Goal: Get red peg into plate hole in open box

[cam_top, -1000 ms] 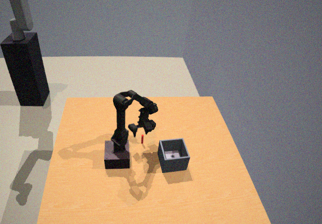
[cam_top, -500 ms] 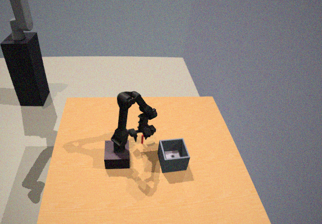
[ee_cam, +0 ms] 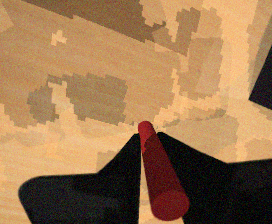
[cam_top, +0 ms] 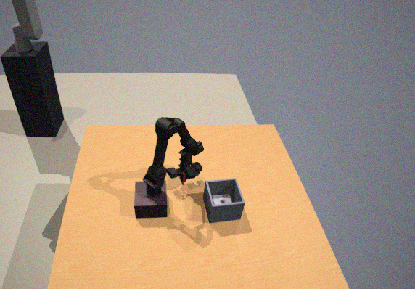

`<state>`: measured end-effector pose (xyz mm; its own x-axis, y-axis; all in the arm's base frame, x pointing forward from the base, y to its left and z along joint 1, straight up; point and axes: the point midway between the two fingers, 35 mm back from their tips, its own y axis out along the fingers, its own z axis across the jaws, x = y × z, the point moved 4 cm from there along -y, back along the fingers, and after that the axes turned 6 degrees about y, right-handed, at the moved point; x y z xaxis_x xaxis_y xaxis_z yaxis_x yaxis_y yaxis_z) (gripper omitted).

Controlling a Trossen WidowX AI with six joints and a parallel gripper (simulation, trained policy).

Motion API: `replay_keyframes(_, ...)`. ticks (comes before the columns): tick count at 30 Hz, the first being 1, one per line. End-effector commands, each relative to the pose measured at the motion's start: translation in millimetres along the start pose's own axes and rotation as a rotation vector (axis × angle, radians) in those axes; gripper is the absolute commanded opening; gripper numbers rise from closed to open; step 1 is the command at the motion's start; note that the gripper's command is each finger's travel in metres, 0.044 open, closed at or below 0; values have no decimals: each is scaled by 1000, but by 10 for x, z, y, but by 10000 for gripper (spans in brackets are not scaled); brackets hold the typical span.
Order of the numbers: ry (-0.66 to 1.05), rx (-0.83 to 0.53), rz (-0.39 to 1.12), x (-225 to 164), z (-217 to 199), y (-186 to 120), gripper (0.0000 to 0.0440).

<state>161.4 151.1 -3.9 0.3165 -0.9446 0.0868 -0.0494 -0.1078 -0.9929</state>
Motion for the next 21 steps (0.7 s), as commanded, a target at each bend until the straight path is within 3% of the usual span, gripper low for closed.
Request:
replay_keyframes(1,0,22,21,-34,58,-55,0)
replay_keyframes(21,54,170,117,-100,359,-573,0)
